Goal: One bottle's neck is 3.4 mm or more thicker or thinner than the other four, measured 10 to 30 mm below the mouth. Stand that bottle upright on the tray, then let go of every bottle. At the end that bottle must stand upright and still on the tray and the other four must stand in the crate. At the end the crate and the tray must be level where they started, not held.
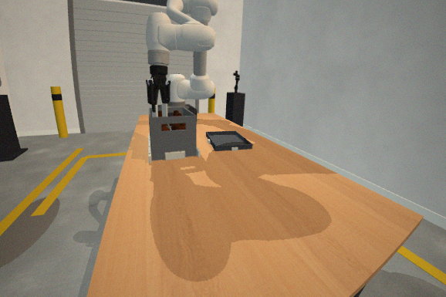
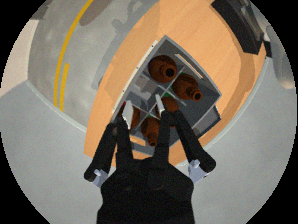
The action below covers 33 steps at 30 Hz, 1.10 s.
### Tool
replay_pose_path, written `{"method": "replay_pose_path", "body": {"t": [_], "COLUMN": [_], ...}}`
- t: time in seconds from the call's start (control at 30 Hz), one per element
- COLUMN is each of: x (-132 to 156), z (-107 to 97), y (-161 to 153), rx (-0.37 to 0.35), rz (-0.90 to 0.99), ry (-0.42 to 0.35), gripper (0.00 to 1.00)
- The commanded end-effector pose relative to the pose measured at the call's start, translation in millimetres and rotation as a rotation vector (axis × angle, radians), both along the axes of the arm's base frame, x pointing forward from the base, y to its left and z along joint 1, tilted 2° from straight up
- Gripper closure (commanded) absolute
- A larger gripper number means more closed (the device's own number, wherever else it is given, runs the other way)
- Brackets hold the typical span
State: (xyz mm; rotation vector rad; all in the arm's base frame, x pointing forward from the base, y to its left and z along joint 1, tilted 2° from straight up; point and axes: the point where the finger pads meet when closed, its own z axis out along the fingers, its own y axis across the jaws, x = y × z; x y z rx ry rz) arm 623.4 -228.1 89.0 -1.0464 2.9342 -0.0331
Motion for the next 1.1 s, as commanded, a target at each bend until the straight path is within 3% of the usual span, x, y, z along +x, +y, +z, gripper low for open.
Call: {"method": "replay_pose_path", "body": {"t": [0.0,0.67,1.07], "x": [-2.5,-2.6,-3.5], "z": [-2.7,0.7,30.5], "y": [-2.6,-2.5,-2.1], "rx": [-0.002,-0.002,-0.002], "rz": [-0.003,-0.003,-0.003], "ry": [0.003,0.003,0.003], "gripper": [0.62,0.62,0.62]}}
